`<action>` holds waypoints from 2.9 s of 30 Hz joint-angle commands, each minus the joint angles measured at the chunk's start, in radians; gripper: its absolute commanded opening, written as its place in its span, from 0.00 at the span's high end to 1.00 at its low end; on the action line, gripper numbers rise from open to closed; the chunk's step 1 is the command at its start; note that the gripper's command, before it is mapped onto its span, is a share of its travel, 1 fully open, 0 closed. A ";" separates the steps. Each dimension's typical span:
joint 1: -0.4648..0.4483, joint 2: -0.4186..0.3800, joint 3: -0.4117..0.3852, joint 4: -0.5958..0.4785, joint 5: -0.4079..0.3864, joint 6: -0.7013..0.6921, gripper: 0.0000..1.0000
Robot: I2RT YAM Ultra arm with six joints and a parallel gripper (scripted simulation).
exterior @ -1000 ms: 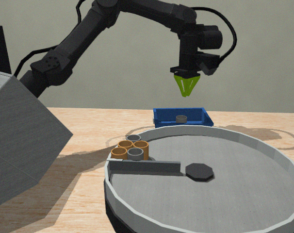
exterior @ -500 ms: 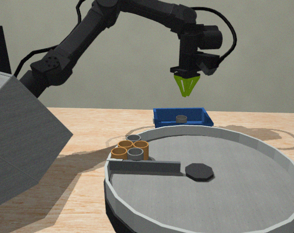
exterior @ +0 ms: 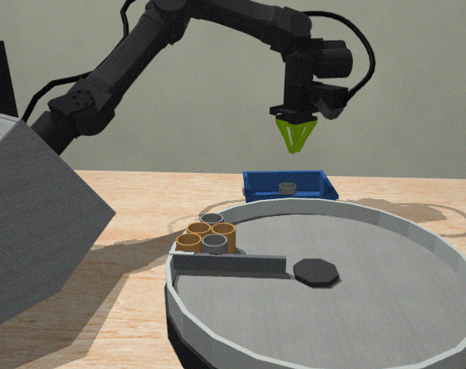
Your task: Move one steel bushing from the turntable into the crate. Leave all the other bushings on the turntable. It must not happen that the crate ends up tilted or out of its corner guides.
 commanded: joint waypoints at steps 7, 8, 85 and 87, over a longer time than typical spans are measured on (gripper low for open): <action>-0.022 -0.003 0.028 -0.016 0.003 -0.006 0.84; -0.022 -0.003 0.028 -0.016 0.003 -0.006 0.84; -0.137 0.009 0.186 -0.251 -0.060 -0.141 0.00; -0.137 0.009 0.186 -0.251 -0.060 -0.141 0.00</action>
